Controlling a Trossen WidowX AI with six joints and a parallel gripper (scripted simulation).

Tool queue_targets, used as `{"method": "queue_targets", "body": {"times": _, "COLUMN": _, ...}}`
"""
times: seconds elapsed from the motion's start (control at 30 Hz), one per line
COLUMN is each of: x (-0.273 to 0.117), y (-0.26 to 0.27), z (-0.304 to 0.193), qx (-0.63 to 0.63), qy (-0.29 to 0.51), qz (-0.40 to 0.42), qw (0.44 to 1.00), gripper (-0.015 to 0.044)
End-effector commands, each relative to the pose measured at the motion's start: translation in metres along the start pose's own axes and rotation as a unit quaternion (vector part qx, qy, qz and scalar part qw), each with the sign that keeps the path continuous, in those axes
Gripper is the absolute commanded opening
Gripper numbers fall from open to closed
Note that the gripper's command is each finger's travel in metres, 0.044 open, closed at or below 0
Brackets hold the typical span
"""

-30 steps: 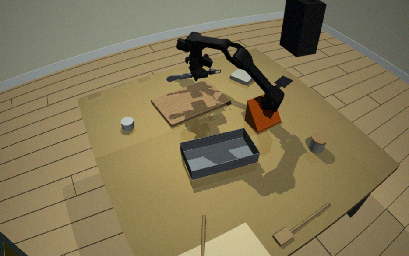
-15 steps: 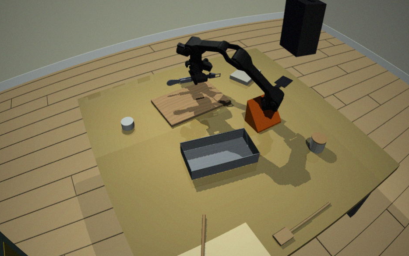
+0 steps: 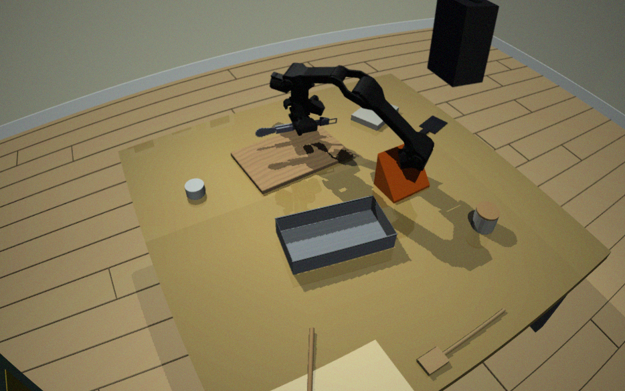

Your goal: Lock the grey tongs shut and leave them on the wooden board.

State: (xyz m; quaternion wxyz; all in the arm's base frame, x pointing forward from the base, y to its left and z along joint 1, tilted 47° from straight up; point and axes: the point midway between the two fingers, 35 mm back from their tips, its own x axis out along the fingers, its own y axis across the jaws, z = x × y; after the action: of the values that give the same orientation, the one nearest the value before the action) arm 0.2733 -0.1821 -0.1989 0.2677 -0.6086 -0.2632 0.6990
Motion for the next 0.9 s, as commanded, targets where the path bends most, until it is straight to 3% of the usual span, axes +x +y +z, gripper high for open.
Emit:
{"method": "queue_targets", "body": {"times": 0.0, "x": 0.008, "y": -0.002, "z": 0.002, "qx": 0.003, "qy": 0.001, "qz": -0.004, "qw": 1.000, "gripper": -0.0150}}
{"method": "queue_targets", "body": {"times": 0.63, "x": 0.031, "y": -0.004, "z": 0.005, "qx": 0.003, "qy": 0.001, "qz": -0.005, "qw": 1.000, "gripper": -0.0150}}
{"method": "queue_targets", "body": {"times": 0.87, "x": 0.029, "y": -0.003, "z": 0.004, "qx": 0.000, "qy": -0.001, "qz": -0.002, "qw": 1.000, "gripper": 0.0034}}
